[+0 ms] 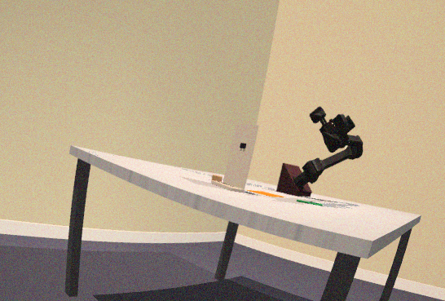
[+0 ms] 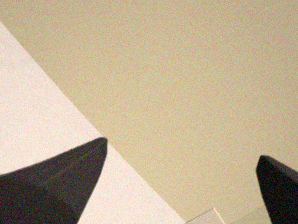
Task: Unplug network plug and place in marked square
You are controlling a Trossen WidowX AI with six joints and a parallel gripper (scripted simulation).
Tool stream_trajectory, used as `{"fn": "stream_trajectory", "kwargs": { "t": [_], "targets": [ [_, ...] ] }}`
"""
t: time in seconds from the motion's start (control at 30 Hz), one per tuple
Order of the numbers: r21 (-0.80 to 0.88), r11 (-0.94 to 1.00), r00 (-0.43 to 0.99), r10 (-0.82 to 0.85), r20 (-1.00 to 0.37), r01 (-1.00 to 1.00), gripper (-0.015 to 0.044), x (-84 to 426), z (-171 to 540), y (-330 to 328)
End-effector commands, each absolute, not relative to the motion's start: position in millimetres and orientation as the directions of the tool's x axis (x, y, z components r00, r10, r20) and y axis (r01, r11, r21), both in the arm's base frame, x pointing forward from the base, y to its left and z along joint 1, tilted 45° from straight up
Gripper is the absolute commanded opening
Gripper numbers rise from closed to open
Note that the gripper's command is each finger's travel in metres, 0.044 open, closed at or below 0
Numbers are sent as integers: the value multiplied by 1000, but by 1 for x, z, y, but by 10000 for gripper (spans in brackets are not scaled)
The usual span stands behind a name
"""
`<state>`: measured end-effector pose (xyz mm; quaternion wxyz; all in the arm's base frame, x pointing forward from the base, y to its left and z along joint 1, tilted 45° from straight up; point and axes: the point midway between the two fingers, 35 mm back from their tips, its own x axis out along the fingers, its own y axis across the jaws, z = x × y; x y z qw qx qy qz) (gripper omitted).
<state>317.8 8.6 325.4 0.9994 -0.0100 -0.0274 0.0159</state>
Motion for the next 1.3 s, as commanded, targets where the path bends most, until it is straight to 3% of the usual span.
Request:
{"fn": "stream_trajectory", "kwargs": {
  "t": [0.0,0.3,0.83,1.27],
  "targets": [
    [-15,999,998,32,54,-31,374,318,325,9],
    [270,962,999,21,36,-30,156,335,294,4],
    [738,675,1000,0,0,0,156,350,233,-5],
    [958,284,999,-18,-30,34,156,349,185,-13]
  ]
}}
